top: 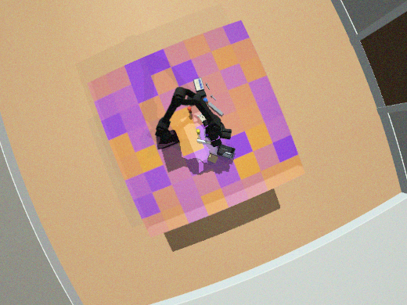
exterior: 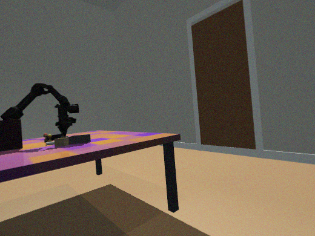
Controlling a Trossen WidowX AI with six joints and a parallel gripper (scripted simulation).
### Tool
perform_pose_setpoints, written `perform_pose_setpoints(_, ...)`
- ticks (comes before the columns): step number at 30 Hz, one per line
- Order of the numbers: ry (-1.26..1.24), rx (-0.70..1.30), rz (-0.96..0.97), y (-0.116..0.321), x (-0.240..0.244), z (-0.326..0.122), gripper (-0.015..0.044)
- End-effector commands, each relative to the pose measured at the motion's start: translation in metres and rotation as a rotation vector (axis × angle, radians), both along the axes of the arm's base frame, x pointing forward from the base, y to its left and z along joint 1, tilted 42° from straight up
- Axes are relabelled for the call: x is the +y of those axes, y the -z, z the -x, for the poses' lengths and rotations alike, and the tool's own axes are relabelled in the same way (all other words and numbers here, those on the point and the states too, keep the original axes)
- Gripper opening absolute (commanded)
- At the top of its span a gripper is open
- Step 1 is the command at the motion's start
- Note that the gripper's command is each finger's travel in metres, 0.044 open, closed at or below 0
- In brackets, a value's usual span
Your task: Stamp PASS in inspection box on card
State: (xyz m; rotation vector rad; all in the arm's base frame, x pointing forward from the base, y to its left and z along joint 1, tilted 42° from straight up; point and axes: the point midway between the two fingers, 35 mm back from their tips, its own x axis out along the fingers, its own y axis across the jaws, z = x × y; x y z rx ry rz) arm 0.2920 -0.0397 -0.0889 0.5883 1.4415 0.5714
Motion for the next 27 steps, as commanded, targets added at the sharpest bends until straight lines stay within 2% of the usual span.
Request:
perform_pose_setpoints(1,-0.004,-0.005,0.005,-0.002,-0.003,-0.001,0.0000)
perform_pose_setpoints(27,-0.003,-0.004,0.007,-0.033,-0.031,0.001,0.0000)
